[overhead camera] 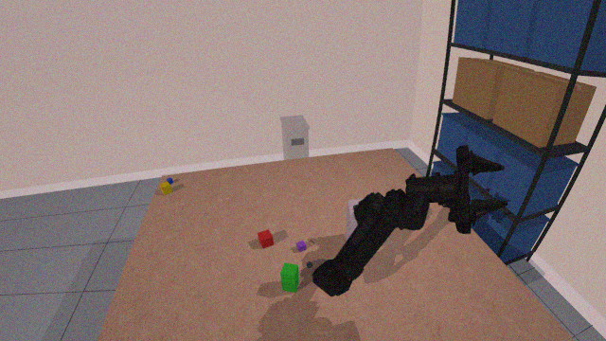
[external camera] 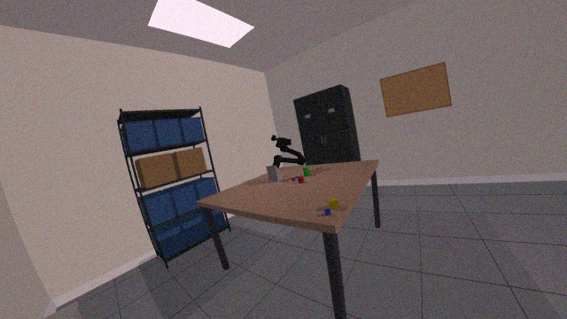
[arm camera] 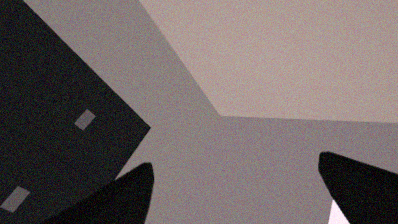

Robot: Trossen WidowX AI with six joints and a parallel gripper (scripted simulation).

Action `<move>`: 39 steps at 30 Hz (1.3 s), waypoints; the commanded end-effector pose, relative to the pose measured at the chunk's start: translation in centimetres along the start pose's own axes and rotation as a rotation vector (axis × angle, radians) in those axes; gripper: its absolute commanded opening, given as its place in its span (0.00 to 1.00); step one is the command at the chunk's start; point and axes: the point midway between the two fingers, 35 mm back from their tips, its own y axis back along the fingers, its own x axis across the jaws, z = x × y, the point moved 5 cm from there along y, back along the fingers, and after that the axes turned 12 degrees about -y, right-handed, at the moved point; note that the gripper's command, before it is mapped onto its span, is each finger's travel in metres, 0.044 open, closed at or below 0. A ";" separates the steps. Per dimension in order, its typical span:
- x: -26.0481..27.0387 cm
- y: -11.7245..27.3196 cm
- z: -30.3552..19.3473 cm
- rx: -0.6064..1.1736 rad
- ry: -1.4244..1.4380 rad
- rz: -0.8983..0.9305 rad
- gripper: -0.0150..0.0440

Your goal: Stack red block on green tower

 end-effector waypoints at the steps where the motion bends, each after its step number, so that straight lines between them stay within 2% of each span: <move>1: -0.2 0.0 0.0 0.000 0.007 -0.009 0.98; 2: -0.7 -0.2 -0.1 0.001 0.027 -0.035 1.00; 9: -7.9 -0.6 -1.1 0.077 0.297 -0.395 1.00; 16: -15.1 1.6 -2.8 0.287 0.540 -0.746 1.00; 24: -21.3 7.1 -5.1 0.627 0.741 -1.053 1.00; 32: -24.2 12.2 -6.9 0.929 0.842 -1.213 1.00; 39: -26.1 19.6 -9.4 1.389 0.897 -1.356 1.00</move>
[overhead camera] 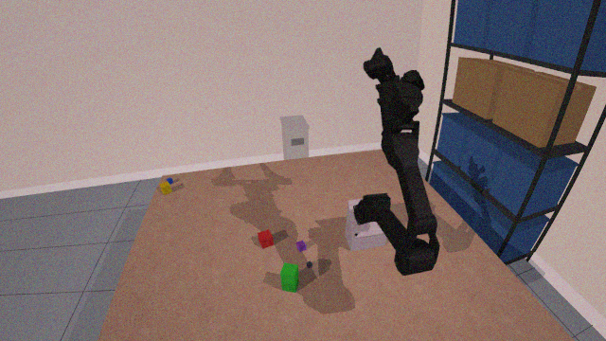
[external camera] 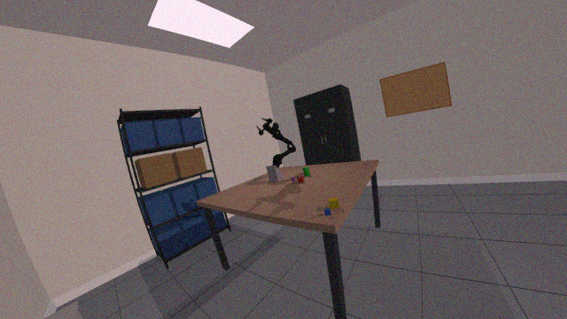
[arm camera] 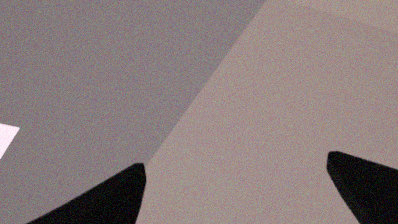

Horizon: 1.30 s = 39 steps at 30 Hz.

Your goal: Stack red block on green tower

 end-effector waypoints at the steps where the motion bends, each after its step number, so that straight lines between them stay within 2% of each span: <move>1: 0.1 -1.4 -5.0 0.233 0.177 -0.034 1.00; 9: -0.3 -2.1 -13.9 0.646 0.515 -0.033 1.00; 18: -1.5 0.3 -23.6 1.115 0.864 0.072 1.00; 29: -4.1 6.9 -33.4 1.682 1.197 0.321 1.00; 39: -7.3 14.9 -39.5 2.183 1.357 0.622 1.00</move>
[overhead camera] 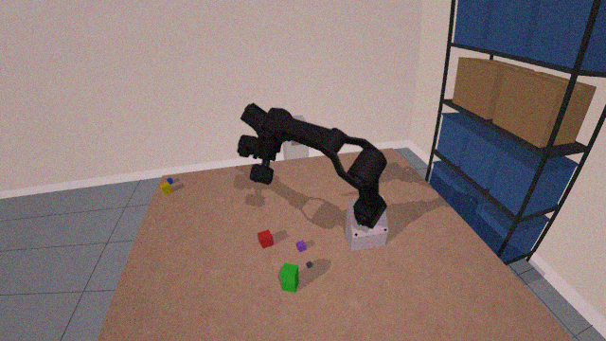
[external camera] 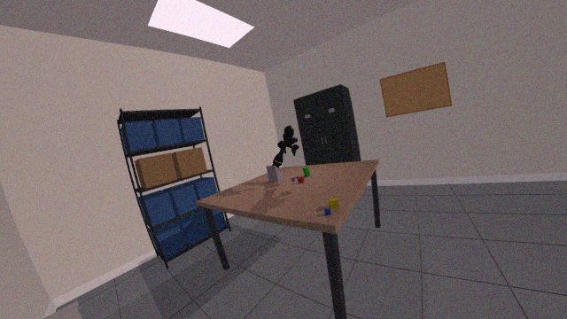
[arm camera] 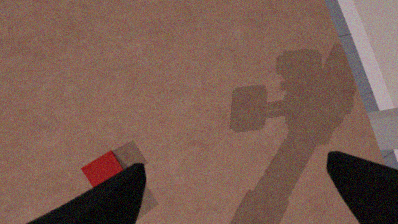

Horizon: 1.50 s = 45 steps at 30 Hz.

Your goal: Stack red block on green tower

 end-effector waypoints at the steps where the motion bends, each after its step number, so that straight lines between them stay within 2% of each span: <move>1: 2.9 -3.6 -0.5 0.152 0.157 0.132 1.00; 11: 8.5 -10.2 -3.4 0.427 0.420 0.421 1.00; 21: 8.3 -9.9 -4.4 0.432 0.424 0.426 1.00; 30: 10.2 -14.4 -6.9 0.431 0.423 0.429 1.00; 45: 10.6 -15.7 -7.5 0.431 0.423 0.428 1.00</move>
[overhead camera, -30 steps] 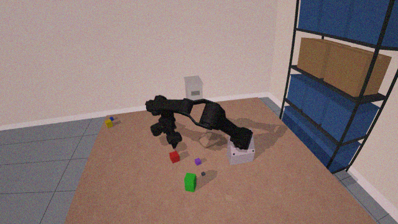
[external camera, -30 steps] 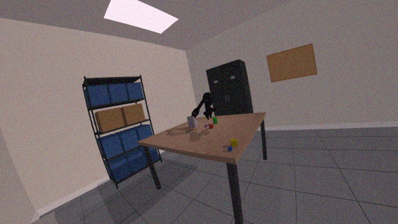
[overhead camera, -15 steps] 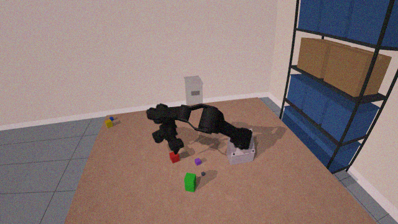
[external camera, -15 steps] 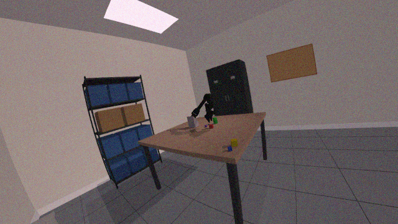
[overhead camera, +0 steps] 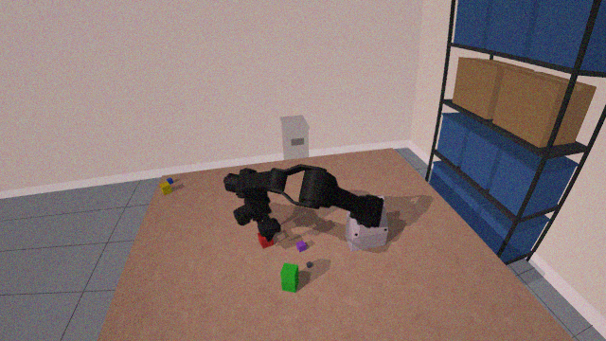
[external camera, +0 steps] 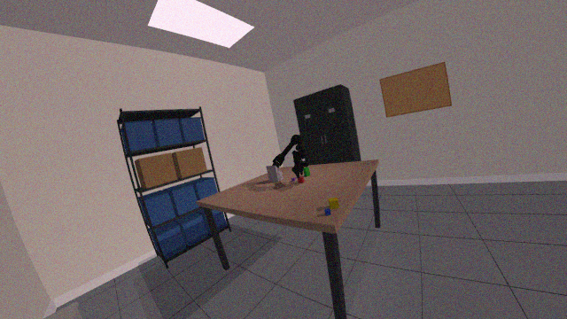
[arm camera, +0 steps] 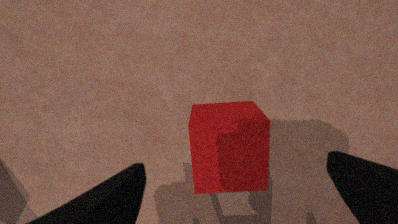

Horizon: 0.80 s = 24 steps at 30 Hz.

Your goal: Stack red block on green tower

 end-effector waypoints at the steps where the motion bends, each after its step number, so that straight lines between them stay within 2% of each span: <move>1: 0.0 -0.9 -0.1 0.001 -0.008 0.007 1.00; 24: 0.1 -4.2 -0.2 0.001 -0.008 0.010 1.00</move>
